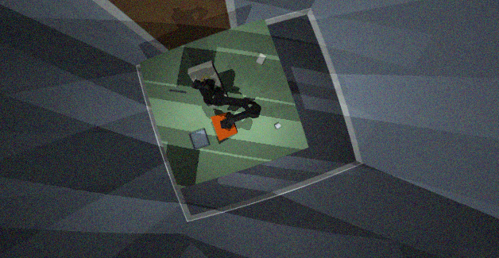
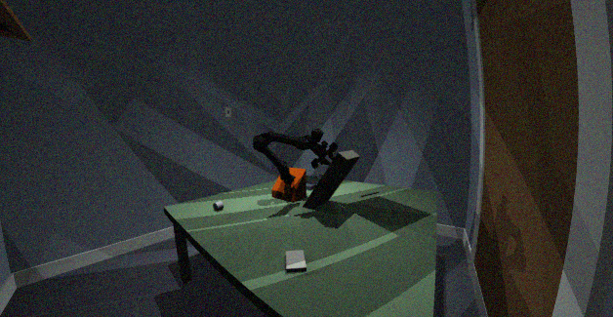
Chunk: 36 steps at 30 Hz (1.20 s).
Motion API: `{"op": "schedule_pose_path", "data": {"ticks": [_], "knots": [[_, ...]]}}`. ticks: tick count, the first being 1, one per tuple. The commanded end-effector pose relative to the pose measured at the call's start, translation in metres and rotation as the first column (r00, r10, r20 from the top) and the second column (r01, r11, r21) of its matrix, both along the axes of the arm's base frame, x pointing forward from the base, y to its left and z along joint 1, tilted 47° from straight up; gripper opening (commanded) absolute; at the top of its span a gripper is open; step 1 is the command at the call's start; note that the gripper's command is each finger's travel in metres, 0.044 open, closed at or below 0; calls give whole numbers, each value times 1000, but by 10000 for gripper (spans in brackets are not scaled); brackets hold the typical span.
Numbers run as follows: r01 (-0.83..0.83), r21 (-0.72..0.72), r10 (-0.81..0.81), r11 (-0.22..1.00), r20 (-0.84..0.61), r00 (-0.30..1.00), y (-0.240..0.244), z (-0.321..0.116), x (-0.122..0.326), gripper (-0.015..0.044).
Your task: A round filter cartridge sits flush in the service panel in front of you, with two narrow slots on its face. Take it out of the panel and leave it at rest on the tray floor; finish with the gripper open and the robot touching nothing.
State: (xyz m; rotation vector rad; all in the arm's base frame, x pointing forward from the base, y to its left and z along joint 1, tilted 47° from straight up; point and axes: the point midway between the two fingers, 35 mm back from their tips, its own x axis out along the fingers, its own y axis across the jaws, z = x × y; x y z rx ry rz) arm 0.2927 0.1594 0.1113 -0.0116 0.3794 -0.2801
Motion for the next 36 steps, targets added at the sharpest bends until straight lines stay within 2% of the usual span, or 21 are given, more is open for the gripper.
{"op": "schedule_pose_path", "data": {"ticks": [1,36], "knots": [[-5,-8,5,1000,-7,1000,-1,-3,0,103],[-5,-8,5,1000,-7,1000,-1,-3,3,103]]}}
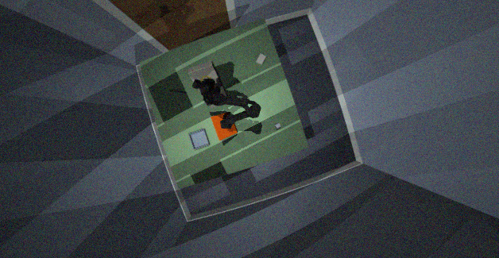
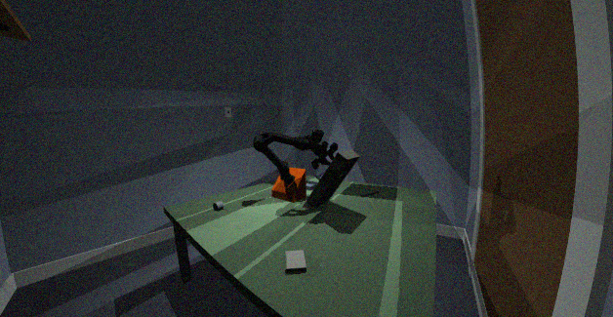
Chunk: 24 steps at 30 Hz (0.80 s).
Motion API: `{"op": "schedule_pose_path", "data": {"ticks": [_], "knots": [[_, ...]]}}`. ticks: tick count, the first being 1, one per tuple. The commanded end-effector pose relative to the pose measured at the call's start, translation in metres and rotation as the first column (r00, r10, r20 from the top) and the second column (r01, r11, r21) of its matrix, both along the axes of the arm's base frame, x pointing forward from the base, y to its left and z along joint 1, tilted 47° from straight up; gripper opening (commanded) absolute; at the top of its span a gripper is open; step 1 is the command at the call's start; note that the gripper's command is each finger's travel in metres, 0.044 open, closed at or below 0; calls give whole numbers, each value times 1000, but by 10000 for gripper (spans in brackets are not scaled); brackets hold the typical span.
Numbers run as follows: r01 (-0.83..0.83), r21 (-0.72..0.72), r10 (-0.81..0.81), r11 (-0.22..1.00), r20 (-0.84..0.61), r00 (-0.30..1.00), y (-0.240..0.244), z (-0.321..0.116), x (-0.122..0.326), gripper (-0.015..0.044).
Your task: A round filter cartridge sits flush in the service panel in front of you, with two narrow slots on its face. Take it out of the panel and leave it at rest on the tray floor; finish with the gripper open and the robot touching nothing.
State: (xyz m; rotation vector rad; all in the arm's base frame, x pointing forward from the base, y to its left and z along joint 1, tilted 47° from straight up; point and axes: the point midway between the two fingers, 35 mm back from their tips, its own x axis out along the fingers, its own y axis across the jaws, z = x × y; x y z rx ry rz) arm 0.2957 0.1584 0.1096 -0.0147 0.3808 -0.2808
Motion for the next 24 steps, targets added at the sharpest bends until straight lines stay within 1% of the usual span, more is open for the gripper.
{"op": "schedule_pose_path", "data": {"ticks": [1,24], "knots": [[-5,-5,5,1000,-5,1000,0,-1,0,103],[-5,-5,5,1000,-4,1000,-3,-5,10,103]]}}
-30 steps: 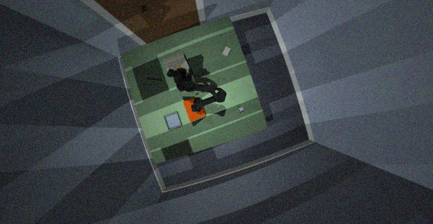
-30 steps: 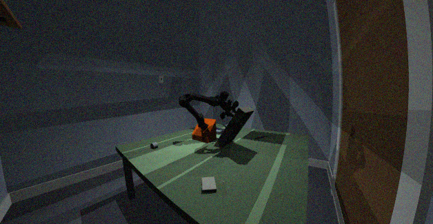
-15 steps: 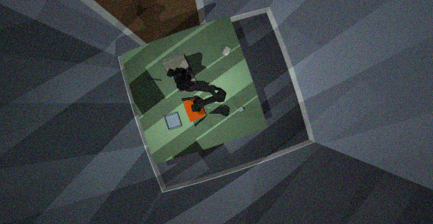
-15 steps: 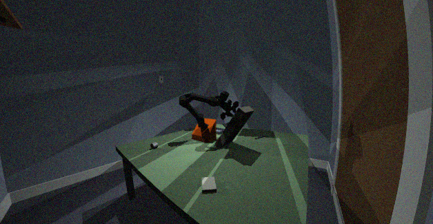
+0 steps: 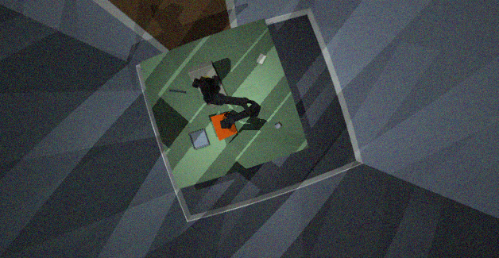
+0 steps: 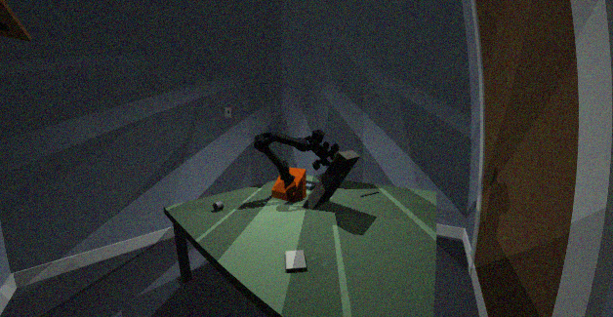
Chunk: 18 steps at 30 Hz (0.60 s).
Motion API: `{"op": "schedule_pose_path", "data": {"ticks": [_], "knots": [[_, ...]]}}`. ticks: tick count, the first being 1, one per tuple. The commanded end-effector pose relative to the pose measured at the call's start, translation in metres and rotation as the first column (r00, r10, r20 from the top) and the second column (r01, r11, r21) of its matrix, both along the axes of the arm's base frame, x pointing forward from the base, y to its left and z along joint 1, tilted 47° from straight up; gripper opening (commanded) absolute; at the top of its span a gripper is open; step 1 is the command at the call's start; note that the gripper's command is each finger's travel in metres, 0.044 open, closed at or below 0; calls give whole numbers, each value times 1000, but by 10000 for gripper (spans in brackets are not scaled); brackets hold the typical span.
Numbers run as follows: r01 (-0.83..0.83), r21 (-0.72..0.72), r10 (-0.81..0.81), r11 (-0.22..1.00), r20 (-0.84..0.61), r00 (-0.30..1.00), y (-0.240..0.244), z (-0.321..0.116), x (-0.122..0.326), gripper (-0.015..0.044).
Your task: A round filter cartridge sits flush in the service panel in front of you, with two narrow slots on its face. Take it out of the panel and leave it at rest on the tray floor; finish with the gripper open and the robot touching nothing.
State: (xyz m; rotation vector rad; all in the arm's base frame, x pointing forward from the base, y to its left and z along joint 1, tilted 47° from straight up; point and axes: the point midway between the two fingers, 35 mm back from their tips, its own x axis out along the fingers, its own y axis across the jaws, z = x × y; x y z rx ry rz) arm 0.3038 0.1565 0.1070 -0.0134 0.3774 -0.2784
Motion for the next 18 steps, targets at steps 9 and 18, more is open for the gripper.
{"op": "schedule_pose_path", "data": {"ticks": [9,18], "knots": [[-3,-6,3,1000,-8,1000,-2,-4,5,103],[-3,-6,3,1000,-7,1000,-2,-4,7,103]]}}
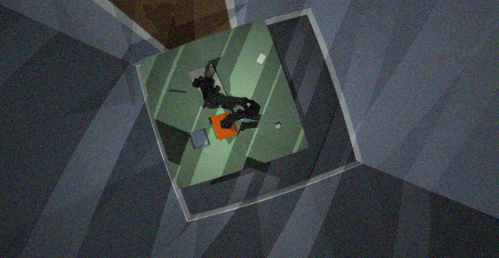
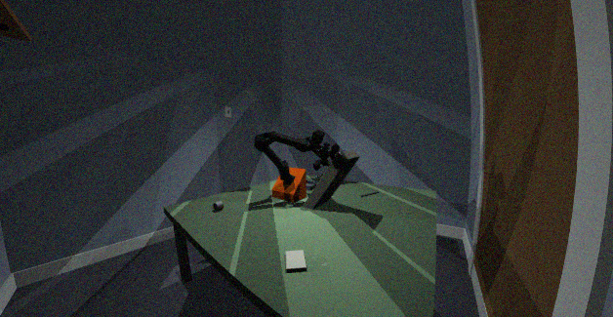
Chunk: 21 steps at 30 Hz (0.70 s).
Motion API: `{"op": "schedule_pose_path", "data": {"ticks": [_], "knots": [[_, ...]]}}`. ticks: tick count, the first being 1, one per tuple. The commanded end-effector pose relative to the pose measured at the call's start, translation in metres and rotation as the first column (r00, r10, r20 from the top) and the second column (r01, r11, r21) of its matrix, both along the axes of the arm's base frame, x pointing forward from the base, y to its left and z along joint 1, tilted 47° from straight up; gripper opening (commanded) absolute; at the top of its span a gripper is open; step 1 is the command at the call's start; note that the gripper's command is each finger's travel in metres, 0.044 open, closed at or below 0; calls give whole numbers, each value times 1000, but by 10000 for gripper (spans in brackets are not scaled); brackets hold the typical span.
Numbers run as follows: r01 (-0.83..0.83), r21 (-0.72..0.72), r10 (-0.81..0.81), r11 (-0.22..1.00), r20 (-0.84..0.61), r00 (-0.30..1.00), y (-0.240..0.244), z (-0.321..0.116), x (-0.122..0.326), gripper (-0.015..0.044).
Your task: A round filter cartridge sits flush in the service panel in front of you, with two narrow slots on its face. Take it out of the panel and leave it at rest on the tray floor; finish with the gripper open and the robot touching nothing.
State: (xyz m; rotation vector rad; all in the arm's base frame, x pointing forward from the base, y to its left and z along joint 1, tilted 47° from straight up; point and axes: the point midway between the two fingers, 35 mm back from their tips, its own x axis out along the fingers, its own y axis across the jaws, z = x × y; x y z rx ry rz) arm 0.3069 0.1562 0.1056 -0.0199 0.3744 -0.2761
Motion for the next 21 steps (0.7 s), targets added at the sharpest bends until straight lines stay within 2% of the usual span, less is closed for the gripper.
{"op": "schedule_pose_path", "data": {"ticks": [1,7,16,18,21], "knots": [[1,0,-1,1000,-10,1000,-2,-3,4,103],[1,0,-1,1000,-10,1000,-2,-3,4,103],[-1,-2,1,1000,0,1000,0,0,0,43],[-1,-2,1,1000,0,1000,0,0,0,0],[-7,-18,7,1000,-6,1000,0,-1,1,0]]}}
